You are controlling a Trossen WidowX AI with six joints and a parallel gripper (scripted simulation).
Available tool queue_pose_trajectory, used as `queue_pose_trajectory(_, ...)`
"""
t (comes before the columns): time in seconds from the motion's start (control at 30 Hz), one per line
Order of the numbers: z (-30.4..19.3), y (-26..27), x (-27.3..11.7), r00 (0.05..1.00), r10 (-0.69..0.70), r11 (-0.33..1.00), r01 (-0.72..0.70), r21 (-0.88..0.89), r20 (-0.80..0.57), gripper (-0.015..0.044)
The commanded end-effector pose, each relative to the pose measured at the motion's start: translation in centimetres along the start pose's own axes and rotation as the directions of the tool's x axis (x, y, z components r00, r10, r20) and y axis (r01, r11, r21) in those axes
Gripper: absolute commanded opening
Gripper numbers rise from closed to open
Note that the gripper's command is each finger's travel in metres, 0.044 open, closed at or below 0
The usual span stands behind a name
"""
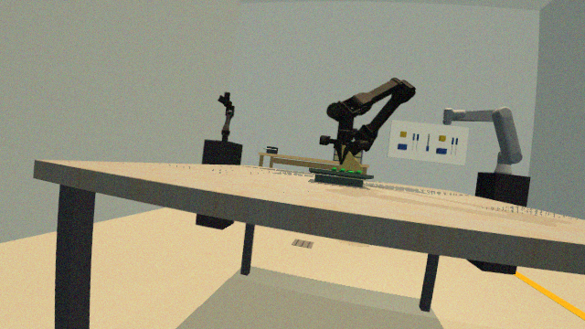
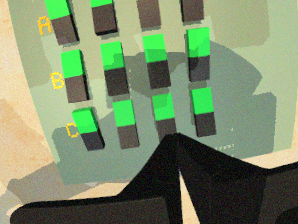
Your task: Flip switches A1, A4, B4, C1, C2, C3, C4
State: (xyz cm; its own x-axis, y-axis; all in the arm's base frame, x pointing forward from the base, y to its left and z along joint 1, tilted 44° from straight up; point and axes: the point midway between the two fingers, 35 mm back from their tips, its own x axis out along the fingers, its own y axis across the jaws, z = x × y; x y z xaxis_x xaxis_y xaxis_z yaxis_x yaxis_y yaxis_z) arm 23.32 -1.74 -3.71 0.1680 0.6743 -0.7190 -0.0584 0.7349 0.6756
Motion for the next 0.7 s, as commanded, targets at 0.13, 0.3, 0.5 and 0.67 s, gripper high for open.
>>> queue_pose_trajectory(0.13, -0.4, 0.1, 1.0, 1.000, 0.011, 1.000, -0.011, 0.012, -0.008, 0.0000)
queue_pose_trajectory(0.3, -0.4, 0.1, 1.8, 1.000, 0.011, 1.000, -0.011, 0.012, -0.008, 0.0000)
queue_pose_trajectory(0.5, -0.4, 0.2, 1.9, 1.000, 0.011, 1.000, -0.011, 0.012, -0.008, 0.0000)
queue_pose_trajectory(0.67, -0.4, 0.2, 1.9, 1.000, 0.011, 1.000, -0.011, 0.012, -0.008, 0.0000)
